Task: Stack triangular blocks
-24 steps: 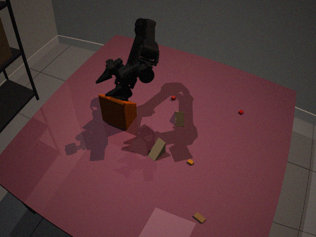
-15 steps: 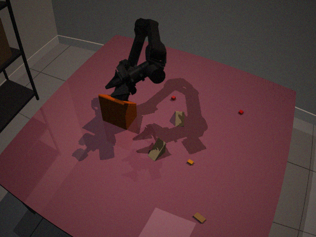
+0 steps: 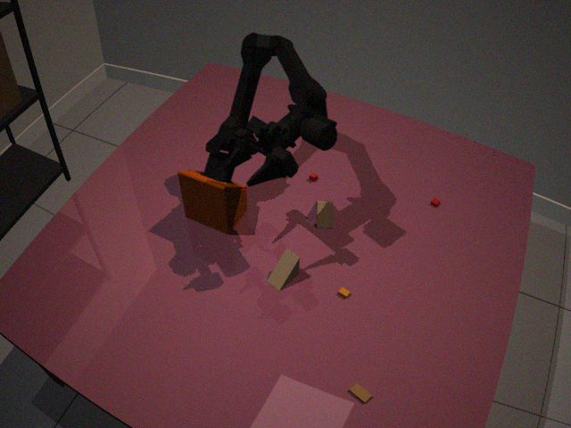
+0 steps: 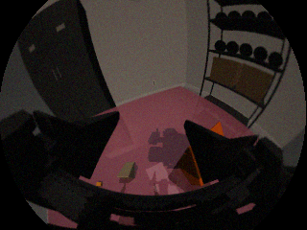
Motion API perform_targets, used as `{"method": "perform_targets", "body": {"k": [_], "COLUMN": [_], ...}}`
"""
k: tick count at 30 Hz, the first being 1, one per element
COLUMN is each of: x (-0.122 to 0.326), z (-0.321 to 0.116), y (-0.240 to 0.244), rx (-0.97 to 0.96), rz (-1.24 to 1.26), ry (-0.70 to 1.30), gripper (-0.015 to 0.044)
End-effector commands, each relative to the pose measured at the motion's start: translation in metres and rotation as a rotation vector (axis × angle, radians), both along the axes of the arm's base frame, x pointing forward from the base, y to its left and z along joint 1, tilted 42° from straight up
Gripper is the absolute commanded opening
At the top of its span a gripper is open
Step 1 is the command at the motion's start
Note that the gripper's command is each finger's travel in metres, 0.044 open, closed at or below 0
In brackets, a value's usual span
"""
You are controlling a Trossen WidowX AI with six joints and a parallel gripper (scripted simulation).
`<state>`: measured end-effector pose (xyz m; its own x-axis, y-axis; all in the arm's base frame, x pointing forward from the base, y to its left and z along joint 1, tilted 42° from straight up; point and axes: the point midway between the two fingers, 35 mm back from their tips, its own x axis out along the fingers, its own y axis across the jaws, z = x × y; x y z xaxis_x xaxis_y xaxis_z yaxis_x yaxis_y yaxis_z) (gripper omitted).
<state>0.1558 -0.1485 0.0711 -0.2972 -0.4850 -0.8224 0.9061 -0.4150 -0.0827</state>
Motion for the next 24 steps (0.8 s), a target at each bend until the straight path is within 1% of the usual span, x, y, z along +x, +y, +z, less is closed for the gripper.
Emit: {"method": "perform_targets", "body": {"k": [1, 13, 24], "x": [0.052, 0.080, 0.088], "z": [0.010, 0.021, 0.034], "y": [0.054, 0.124, 0.195], "rx": [0.187, 0.264, 0.210], "rz": [0.772, 1.561, 2.348], "ry": [0.188, 0.416, 0.705], "gripper": [0.0440, 0.0440, 0.0440]}}
